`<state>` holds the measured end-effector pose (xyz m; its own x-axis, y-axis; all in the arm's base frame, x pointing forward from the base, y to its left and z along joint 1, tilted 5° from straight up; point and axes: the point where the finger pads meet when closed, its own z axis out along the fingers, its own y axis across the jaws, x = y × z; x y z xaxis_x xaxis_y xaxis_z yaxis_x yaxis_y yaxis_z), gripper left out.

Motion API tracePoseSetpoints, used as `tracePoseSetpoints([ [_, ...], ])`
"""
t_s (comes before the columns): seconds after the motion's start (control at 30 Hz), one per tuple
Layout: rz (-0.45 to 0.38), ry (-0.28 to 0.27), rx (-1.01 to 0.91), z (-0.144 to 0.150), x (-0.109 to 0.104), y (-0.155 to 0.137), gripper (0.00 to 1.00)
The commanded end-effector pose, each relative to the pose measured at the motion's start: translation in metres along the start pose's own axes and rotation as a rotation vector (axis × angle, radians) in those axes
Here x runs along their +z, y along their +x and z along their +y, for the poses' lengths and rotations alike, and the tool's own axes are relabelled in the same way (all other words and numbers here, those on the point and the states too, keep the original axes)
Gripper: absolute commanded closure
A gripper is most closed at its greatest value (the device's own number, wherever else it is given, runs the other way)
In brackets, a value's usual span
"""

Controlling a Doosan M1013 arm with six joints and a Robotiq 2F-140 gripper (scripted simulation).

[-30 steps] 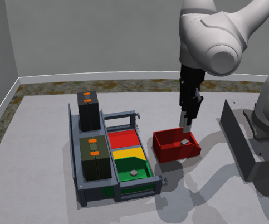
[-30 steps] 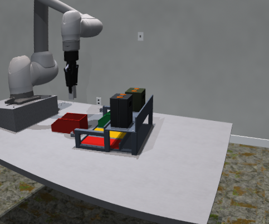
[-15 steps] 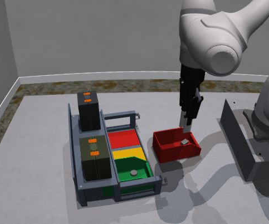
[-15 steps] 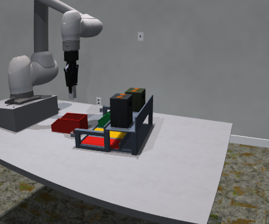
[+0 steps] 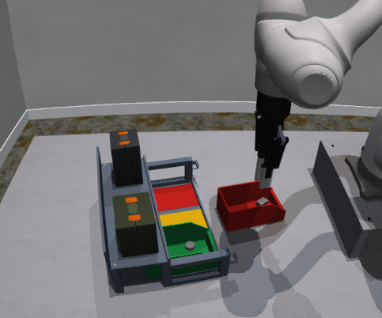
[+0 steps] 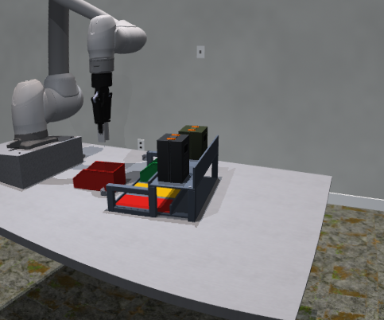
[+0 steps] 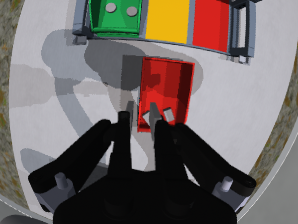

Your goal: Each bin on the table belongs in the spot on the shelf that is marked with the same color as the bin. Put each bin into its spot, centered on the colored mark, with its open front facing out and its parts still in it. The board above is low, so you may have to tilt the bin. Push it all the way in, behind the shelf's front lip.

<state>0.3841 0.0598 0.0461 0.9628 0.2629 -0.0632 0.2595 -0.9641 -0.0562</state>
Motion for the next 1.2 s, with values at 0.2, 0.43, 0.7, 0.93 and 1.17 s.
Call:
tracePoseSetpoints([
  [0.2,0.000,0.000,0.011,0.000,0.006,0.000,0.76],
  [0.43,0.000,0.000,0.011,0.000,0.013,0.000,0.76],
  [0.7,0.000,0.000,0.011,0.000,0.028,0.000,0.76],
  [0.93,0.000,0.000,0.011,0.000,0.039,0.000,0.76],
  [1.17,0.000,0.000,0.011,0.000,0.052,-0.001,0.76],
])
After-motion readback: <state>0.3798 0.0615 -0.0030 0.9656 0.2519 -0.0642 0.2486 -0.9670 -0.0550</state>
